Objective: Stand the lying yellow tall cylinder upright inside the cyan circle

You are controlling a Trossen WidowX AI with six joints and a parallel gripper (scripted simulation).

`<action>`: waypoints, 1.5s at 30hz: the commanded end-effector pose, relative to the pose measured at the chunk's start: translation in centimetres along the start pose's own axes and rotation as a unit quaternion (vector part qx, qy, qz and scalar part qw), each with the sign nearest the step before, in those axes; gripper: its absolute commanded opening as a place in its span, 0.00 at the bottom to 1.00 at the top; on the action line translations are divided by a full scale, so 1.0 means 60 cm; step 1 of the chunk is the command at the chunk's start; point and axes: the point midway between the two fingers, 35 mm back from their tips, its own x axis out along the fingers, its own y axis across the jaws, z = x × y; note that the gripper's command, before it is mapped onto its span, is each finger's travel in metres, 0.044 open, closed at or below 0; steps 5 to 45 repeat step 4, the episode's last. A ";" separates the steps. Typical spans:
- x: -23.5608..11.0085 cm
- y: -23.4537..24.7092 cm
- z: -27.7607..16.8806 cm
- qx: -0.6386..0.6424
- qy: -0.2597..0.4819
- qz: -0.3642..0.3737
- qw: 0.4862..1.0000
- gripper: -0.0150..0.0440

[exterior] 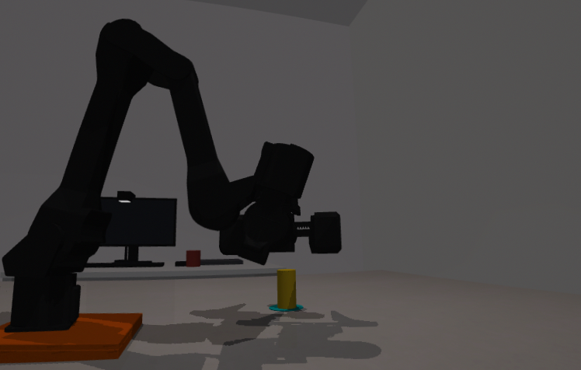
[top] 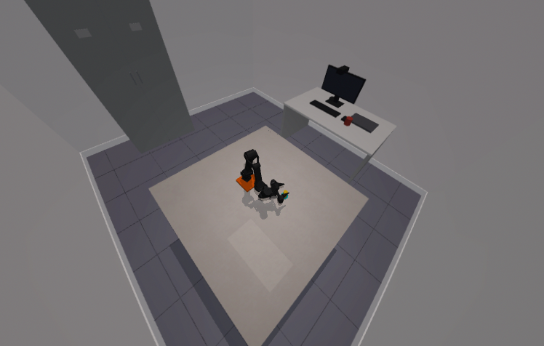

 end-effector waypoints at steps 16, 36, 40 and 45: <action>-0.003 0.005 0.043 0.002 -0.001 0.002 1.000 0.93; -0.003 0.005 0.043 0.002 -0.001 0.002 1.000 0.93; -0.003 0.005 0.043 0.002 -0.001 0.002 1.000 0.93; -0.003 0.005 0.043 0.002 -0.001 0.002 1.000 0.93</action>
